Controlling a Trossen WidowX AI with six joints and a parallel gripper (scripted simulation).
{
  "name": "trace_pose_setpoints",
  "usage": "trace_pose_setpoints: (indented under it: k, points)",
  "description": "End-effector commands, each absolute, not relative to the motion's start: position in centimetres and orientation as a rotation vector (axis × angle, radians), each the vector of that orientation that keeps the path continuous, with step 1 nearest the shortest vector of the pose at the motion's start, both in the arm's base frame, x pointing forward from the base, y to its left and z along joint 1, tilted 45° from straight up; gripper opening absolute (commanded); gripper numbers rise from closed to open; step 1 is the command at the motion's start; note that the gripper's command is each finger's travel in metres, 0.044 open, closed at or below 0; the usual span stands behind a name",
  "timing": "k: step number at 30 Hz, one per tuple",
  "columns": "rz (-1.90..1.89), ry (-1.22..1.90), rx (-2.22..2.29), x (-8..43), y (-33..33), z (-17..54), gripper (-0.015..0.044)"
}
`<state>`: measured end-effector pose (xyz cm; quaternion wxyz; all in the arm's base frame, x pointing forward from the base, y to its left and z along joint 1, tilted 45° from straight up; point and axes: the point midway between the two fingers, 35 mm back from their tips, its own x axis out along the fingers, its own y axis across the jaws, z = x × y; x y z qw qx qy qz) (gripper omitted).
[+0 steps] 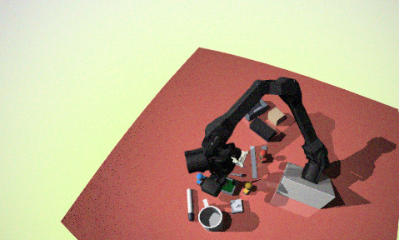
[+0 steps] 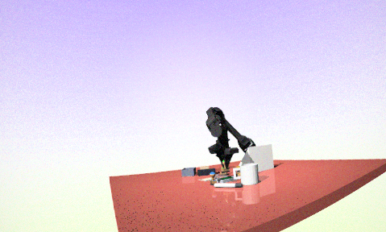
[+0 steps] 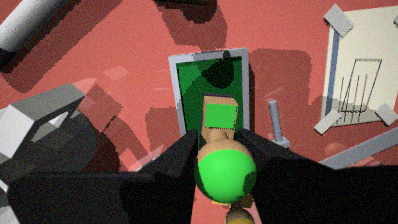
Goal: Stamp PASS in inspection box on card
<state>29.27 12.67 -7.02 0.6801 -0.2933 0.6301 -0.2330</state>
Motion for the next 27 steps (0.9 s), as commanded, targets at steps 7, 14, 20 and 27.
trace_pose_setpoints:
  k: [7,14,20,27]
  points:
    - [-0.521,1.415,-0.667,29.3,12.2,-7.5,0.0]
    - [-0.522,1.414,-0.667,29.3,11.8,-7.8,0.0]
    - [-0.523,1.414,-0.666,29.3,11.5,-8.1,0.0]
    - [-0.524,1.414,-0.666,29.4,11.2,-8.4,0.0]
